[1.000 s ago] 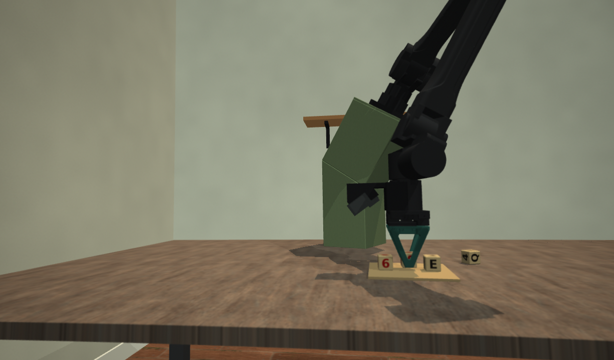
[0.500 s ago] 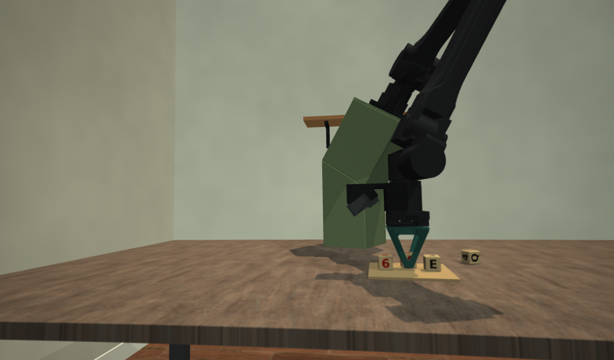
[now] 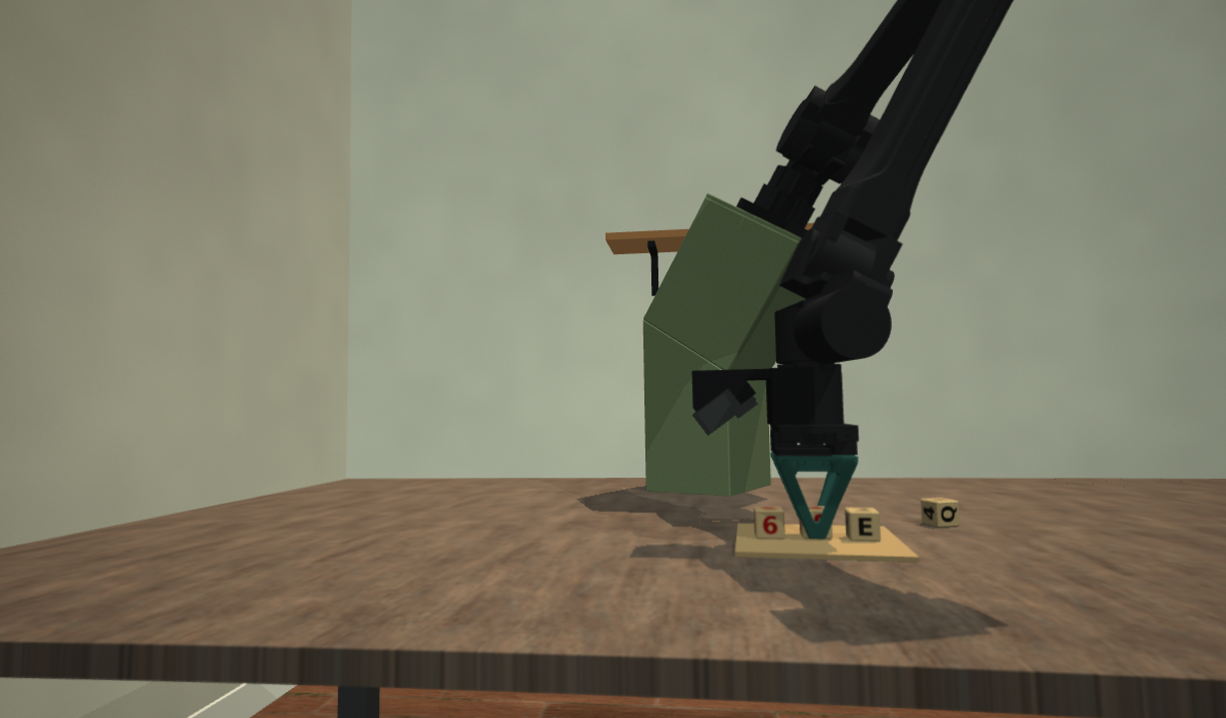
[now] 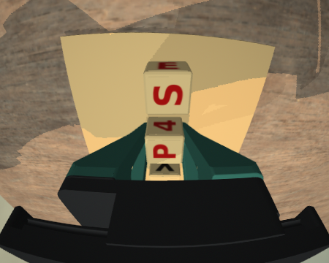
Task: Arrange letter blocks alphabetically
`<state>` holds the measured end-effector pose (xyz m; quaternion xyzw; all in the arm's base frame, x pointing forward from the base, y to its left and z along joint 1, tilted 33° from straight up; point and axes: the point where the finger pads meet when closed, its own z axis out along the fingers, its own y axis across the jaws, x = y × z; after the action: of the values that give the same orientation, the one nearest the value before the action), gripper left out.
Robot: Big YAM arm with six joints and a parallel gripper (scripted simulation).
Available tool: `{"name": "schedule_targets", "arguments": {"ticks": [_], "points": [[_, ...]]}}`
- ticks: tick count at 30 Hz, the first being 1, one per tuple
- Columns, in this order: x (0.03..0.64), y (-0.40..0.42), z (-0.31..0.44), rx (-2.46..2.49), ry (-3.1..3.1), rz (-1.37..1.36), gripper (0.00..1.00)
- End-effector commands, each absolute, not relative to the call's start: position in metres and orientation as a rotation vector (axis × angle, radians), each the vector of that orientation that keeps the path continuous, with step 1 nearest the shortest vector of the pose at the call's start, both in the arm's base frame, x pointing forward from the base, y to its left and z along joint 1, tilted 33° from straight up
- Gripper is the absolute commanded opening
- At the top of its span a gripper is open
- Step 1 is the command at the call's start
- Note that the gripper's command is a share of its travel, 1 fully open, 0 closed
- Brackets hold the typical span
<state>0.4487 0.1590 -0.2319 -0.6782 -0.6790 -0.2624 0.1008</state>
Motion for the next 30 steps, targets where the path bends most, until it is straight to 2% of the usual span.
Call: {"name": "schedule_targets", "arguments": {"ticks": [1,14,15,20,21,25,26,30], "points": [[0.4529,0.1624,-0.2307,-2.012,-2.004,-0.791,0.20],[0.4528,0.1624,-0.2307,-2.012,-2.004,-0.790,0.20],[0.4528,0.1624,-0.2307,-2.012,-2.004,-0.790,0.24],[0.4528,0.1624,-0.2307,-2.012,-2.004,-0.790,0.28],[0.4528,0.1624,-0.2307,-2.012,-2.004,-0.790,0.32],[0.4528,0.1624,-0.2307,-2.012,-2.004,-0.790,0.32],[0.4528,0.1624,-0.2307,-2.012,-2.004,-0.790,0.36],[0.4528,0.1624,-0.2307,-2.012,-2.004,-0.790,0.39]]}}
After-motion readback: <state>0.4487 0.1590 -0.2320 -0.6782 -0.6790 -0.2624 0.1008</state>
